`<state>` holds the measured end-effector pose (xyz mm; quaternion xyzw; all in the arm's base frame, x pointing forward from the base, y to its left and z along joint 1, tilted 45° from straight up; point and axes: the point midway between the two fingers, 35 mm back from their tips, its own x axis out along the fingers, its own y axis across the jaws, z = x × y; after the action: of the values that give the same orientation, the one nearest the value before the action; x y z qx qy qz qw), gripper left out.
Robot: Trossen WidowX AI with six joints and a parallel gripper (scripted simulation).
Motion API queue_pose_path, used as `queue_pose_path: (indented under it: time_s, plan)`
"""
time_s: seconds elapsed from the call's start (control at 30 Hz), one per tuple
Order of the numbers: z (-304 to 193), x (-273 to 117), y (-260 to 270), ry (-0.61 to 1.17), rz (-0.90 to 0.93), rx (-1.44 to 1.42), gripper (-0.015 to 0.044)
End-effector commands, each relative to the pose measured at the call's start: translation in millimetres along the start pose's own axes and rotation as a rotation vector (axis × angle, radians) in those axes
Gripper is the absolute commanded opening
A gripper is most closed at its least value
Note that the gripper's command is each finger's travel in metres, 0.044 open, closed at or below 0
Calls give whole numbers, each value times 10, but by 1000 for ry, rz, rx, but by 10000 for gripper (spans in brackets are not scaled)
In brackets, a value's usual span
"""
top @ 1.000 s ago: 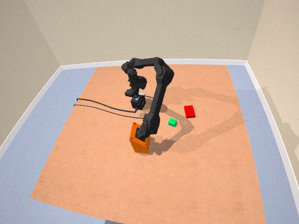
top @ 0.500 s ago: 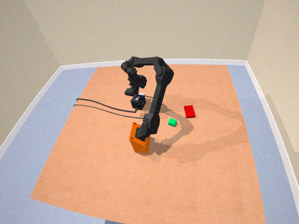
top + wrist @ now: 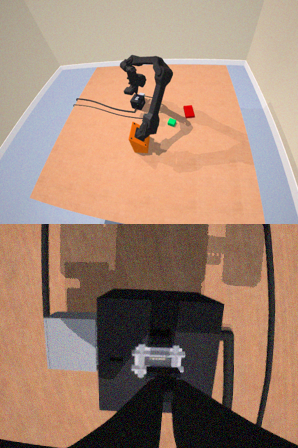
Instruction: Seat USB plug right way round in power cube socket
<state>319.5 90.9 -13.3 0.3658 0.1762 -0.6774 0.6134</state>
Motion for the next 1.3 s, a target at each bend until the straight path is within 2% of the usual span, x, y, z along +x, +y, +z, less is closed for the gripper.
queue_pose_path:
  time_s: [0.0,0.47,1.27]
  plan:
    - [-16,-49,1,9,1,3,0]
    - [-8,-74,1,4,1,-39,0]
    - [-3,-63,1,1,1,-667,0]
